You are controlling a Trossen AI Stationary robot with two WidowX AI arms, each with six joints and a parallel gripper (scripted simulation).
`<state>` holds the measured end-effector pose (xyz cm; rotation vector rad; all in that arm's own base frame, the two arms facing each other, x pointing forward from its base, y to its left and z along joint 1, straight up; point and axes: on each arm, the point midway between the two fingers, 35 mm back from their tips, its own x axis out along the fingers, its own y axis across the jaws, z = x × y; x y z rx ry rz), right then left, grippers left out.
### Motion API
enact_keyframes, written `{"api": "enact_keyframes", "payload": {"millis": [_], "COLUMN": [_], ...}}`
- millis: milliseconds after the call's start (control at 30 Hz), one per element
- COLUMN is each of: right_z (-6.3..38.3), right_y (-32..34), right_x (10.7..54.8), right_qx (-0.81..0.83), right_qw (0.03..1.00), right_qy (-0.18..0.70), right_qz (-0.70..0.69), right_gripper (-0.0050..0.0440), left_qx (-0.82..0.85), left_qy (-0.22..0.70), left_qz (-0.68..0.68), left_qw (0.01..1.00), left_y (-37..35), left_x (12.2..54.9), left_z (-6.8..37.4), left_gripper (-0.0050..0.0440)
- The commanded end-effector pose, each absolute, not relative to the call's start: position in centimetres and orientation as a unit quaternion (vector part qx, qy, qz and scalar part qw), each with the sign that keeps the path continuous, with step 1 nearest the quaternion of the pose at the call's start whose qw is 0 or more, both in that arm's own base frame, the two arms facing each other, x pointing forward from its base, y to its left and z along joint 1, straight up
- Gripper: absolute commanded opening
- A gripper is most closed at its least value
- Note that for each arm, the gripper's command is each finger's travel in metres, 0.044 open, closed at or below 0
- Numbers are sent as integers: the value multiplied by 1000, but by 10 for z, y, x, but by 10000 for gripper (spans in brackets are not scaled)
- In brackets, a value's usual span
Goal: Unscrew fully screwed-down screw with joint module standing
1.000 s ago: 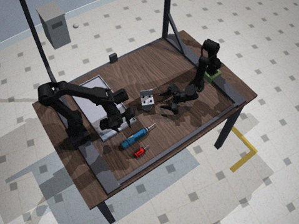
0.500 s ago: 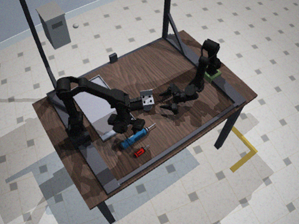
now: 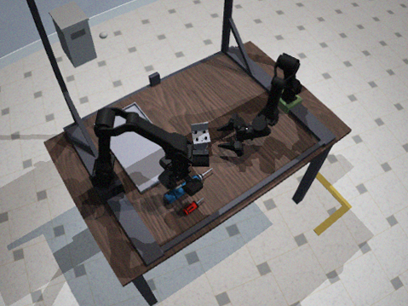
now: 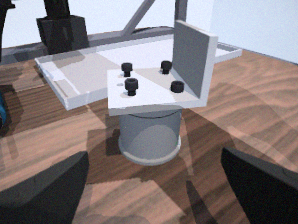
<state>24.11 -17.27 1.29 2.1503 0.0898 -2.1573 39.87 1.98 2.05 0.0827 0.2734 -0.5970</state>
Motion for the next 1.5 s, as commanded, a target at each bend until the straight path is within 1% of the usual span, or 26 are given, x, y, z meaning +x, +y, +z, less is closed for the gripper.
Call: {"api": "enact_keyframes", "payload": {"millis": [0, 100, 433, 833, 900, 933, 967, 1100, 1133, 1200, 1233, 1300, 1333, 1367, 1400, 1433, 1467], "right_z": [17, 17, -17, -32, -29, -27, -27, -26, -26, -26, -26, -26, -26, -26, -26, -26, -26], "right_y": [-177, -177, -171, -171, -173, -174, -174, -175, -175, -175, -175, -175, -175, -175, -175, -175, -173], "right_x": [248, 248, 243, 243, 246, 247, 247, 247, 247, 247, 247, 247, 247, 247, 247, 247, 244], "right_qx": [714, 714, 707, 707, 711, 712, 712, 712, 712, 712, 712, 712, 712, 712, 712, 712, 712], "right_qw": [28, 27, 25, 25, 28, 29, 29, 31, 31, 31, 31, 31, 31, 31, 31, 31, 31], "right_qy": [20, 20, 27, 27, 25, 23, 23, 22, 22, 22, 22, 22, 22, 22, 22, 22, 22], "right_qz": [-699, -699, -706, -706, -703, -701, -701, -701, -701, -701, -701, -701, -701, -701, -701, -701, -701], "right_gripper": [305, 305, 305, 305, 265, 265, 245, 245, 225, 225, 205, 205, 185, 185, 185, 178, 172], "left_qx": [48, 48, 46, 45, 45, 45, 44, 44, 44, 44, 44, 45, 46, 48, 49, 48, 48], "left_qy": [124, 124, 125, 124, 125, 125, 125, 125, 125, 125, 125, 125, 123, 119, 118, 119, 120], "left_qz": [-293, -293, -292, -292, -292, -292, -292, -292, -292, -292, -292, -293, -292, -292, -291, -291, -291], "left_qw": [947, 947, 947, 947, 947, 947, 947, 947, 947, 947, 947, 947, 947, 948, 948, 948, 948], "left_y": [21, 21, 5, -11, -15, -16, -18, -20, -20, -22, -23, -23, -23, -23, -22, -22, -22], "left_x": [402, 402, 427, 451, 455, 458, 459, 462, 463, 465, 467, 467, 468, 469, 469, 468, 468], "left_z": [28, 28, 19, 12, 10, 9, 8, 7, 7, 6, 6, 5, 7, 11, 12, 11, 10], "left_gripper": [385, 385, 385, 385, 385, 385, 385, 385, 385, 385, 385, 385, 361, 345, 345, 325, 325]}}
